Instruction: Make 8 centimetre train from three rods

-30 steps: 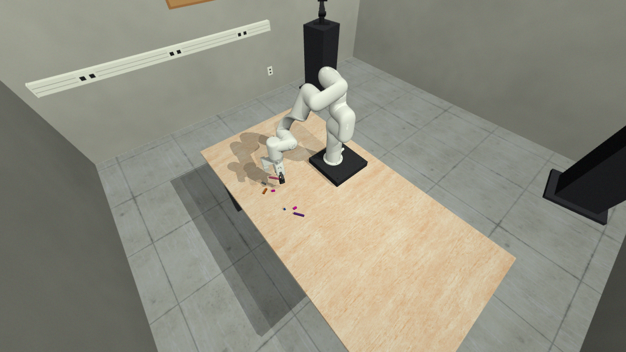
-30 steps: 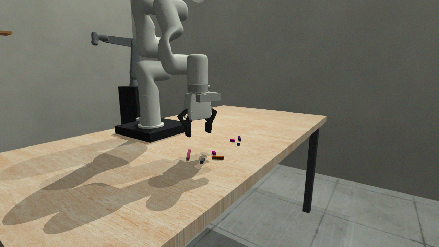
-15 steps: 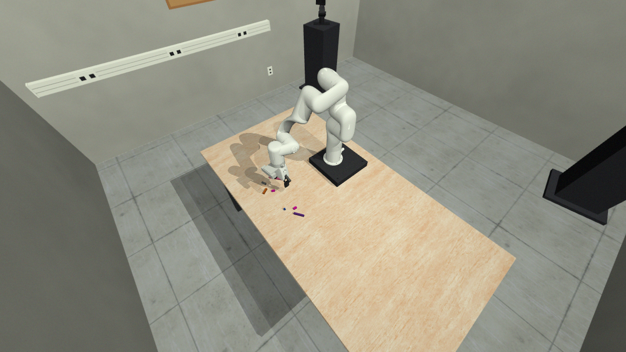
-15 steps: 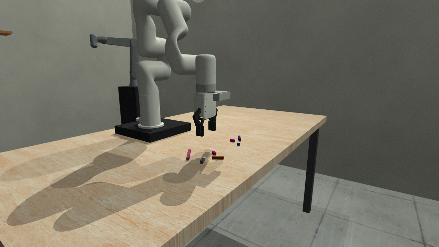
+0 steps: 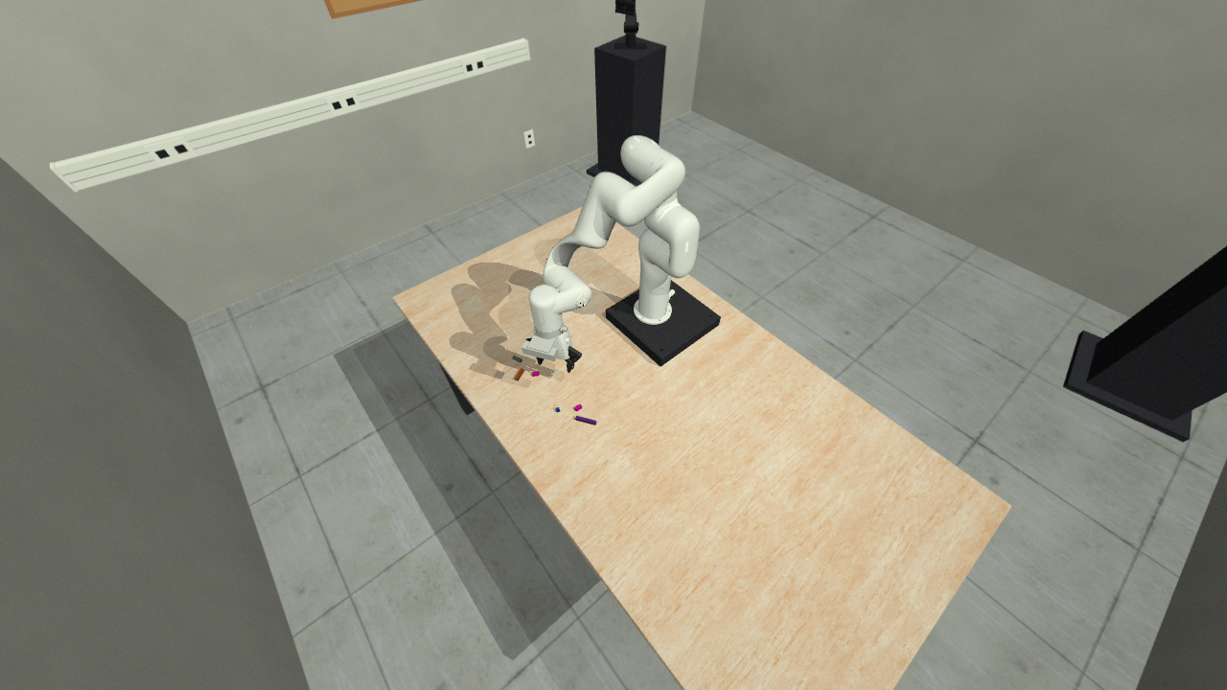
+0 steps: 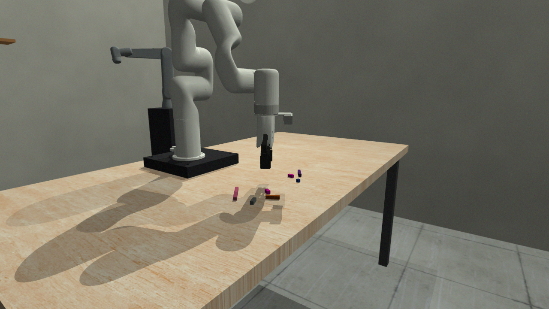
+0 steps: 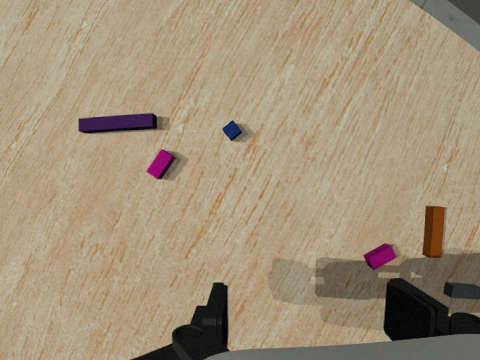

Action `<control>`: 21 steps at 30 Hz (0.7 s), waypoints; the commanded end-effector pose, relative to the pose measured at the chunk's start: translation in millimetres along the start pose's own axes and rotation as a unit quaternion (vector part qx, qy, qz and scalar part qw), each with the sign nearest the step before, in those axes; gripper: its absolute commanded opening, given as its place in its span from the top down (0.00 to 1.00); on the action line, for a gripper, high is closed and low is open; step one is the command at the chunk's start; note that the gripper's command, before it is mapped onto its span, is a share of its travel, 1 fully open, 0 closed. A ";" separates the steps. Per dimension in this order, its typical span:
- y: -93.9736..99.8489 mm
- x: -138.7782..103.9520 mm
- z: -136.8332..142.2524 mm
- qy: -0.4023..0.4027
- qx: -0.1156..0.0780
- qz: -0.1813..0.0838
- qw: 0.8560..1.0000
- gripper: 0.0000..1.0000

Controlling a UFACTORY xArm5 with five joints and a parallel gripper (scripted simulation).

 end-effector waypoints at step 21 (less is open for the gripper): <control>0.9 14.9 -12.4 0.115 -0.001 0.001 0.993 0.00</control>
Point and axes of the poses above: the point where the finger pads meet when closed, its own y axis back along the fingers, its own z axis across the jaws, x = y × z, the point moved 9 cm from there along y, back along the fingers, and after that the axes turned 4 degrees about y, right-handed, at the moved point
